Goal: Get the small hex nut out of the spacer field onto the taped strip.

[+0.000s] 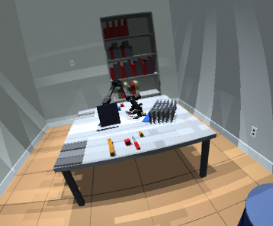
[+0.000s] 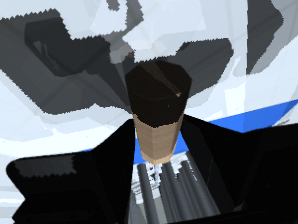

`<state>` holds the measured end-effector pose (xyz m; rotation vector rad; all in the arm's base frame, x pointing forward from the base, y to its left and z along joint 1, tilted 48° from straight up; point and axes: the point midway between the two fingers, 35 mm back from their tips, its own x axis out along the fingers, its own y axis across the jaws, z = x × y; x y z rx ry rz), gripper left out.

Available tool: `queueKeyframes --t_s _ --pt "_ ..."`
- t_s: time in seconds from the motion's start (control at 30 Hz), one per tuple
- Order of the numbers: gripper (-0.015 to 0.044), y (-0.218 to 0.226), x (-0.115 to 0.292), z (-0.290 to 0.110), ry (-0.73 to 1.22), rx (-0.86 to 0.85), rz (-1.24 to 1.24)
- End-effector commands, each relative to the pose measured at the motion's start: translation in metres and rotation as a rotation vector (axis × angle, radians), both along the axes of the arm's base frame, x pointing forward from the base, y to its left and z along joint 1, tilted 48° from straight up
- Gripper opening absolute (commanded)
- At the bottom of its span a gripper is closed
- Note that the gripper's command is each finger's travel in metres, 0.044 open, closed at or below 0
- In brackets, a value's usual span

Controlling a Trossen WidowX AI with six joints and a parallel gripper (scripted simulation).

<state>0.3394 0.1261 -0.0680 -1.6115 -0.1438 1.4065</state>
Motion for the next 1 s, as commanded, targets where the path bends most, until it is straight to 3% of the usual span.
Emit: queueKeyframes --t_s 0.0,0.97 --pt "0.0 0.0 -0.002 0.001 0.001 -0.003 -0.007" --pt "0.0 0.005 -0.019 0.008 0.003 -0.003 -0.006"
